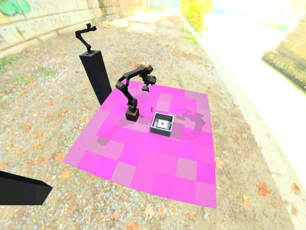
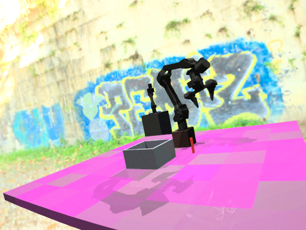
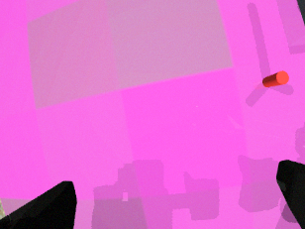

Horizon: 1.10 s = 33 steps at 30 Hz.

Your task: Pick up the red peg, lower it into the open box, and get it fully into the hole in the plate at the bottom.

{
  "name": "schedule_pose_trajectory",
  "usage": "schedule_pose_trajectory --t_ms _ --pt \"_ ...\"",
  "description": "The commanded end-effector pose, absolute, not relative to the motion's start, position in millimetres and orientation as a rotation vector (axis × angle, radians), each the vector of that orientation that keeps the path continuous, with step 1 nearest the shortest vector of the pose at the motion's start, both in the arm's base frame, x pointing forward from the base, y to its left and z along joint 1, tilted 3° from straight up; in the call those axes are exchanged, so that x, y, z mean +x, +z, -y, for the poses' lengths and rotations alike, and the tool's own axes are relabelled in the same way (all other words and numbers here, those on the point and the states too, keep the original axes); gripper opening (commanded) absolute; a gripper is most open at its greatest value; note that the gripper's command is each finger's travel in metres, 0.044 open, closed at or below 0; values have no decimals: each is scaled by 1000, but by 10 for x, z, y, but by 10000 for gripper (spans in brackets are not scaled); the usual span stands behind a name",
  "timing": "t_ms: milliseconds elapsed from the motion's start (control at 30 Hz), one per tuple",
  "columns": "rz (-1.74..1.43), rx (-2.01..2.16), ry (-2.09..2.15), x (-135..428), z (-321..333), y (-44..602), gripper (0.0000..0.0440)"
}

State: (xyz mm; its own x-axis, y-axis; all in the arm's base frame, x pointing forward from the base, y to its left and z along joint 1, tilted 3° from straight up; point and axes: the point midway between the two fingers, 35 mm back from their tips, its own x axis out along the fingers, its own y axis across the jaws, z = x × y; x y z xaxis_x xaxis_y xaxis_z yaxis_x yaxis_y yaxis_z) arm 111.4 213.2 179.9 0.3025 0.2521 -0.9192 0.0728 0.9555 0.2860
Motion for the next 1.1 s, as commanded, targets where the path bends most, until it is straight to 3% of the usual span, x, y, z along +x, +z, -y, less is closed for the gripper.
schedule_pose_trajectory --t_ms 0,567,1067 --pt "-1308 323 19 1207 -2038 1720 440" --pt "-1491 421 -528 1535 -1481 1156 440" --pt "-1548 430 -724 1674 -1330 733 440"
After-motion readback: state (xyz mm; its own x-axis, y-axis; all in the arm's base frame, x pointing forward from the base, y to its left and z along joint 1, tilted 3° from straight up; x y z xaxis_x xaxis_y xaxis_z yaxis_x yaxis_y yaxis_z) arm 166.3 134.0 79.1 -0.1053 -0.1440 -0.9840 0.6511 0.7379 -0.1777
